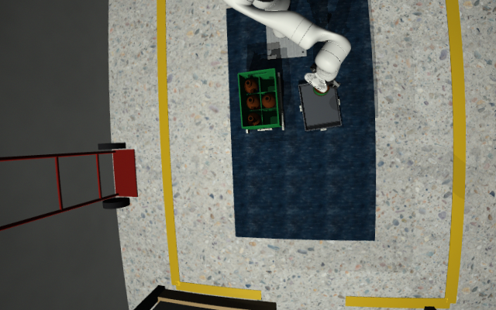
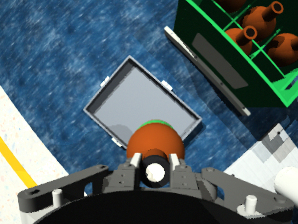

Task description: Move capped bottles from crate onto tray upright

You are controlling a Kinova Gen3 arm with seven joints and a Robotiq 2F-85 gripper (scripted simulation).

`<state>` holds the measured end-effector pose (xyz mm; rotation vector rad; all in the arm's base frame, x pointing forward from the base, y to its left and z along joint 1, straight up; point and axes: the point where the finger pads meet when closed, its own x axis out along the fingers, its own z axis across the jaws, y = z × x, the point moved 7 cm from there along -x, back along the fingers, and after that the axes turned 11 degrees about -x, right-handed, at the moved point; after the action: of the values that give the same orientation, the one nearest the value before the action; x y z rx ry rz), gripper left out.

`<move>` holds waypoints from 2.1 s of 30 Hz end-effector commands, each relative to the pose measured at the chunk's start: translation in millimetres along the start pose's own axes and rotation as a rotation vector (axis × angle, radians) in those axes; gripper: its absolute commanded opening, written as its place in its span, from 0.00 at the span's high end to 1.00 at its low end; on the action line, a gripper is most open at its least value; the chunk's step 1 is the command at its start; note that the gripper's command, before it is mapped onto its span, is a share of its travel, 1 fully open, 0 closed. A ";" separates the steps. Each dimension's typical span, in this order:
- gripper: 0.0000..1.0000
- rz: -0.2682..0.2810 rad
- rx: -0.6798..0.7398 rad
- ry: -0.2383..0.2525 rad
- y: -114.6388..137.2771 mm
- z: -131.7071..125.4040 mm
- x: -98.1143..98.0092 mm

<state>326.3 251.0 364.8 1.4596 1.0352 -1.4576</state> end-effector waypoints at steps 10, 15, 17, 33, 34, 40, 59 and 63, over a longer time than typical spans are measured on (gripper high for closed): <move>1.00 0.009 0.007 -0.004 4.1 0.0 25.8; 1.00 0.005 0.004 -0.001 2.8 0.0 27.1; 1.00 0.006 0.005 -0.002 3.1 0.1 31.1; 1.00 0.006 0.005 -0.002 3.6 0.3 54.4; 1.00 0.006 0.005 -0.002 3.7 0.3 56.4; 1.00 0.008 0.006 -0.003 4.4 0.3 68.4; 1.00 0.009 0.006 -0.003 4.6 0.4 97.7; 1.00 0.009 0.007 -0.004 4.7 0.4 101.7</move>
<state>329.6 249.4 267.3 1.4640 1.0251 -1.4608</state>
